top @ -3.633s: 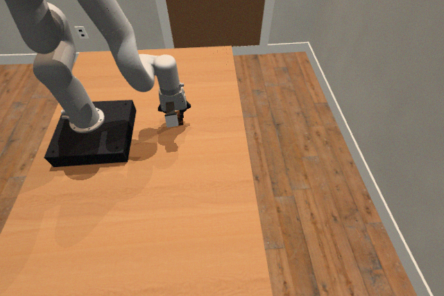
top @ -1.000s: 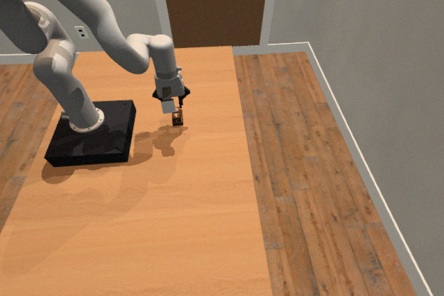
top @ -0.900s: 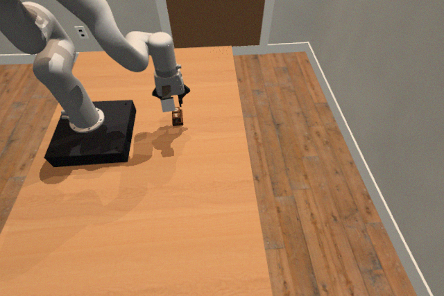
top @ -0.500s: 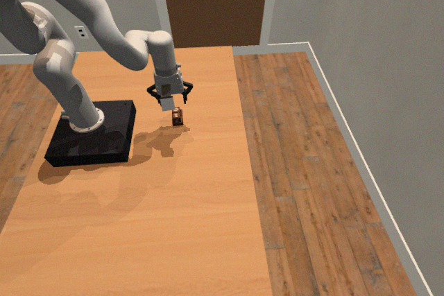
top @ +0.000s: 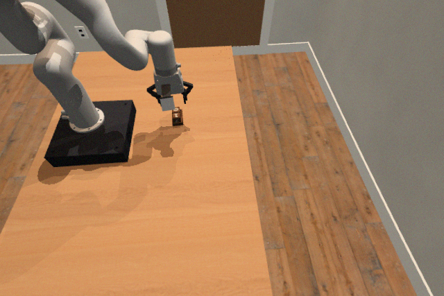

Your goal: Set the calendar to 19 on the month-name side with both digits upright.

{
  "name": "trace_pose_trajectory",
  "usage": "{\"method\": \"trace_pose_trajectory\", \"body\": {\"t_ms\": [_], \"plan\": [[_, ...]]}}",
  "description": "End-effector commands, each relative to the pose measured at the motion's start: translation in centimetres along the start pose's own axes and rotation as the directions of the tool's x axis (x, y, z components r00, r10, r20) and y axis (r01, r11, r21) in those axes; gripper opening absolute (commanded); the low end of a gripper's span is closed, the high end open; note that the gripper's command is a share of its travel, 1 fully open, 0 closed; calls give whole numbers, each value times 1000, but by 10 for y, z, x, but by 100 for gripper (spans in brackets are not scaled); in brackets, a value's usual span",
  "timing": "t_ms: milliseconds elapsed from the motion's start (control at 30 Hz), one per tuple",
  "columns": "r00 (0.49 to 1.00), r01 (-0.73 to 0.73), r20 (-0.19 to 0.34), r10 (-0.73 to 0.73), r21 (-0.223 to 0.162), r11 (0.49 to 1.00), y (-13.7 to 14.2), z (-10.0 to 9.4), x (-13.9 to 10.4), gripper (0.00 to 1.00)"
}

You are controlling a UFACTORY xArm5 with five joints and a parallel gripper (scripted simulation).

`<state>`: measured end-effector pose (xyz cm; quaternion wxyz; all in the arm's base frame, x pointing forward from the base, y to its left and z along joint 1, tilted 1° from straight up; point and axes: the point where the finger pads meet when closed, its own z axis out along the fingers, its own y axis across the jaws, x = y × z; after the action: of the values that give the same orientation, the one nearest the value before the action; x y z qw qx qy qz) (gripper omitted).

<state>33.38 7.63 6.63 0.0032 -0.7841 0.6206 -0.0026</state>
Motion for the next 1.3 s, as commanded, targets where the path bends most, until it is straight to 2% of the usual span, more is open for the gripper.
{"method": "trace_pose_trajectory", "body": {"t_ms": [0,200,467,533,733,1267], "plan": [[1000,0,0,0,3,1000,-1,-2,0,100],[1000,0,0,0,3,1000,-1,-15,0,100],[1000,0,0,0,3,1000,-1,-47,0,100],[1000,0,0,0,3,1000,-1,-47,0,100],[1000,0,0,0,3,1000,-1,-66,0,100],[1000,0,0,0,3,1000,-1,-70,0,100]]}}
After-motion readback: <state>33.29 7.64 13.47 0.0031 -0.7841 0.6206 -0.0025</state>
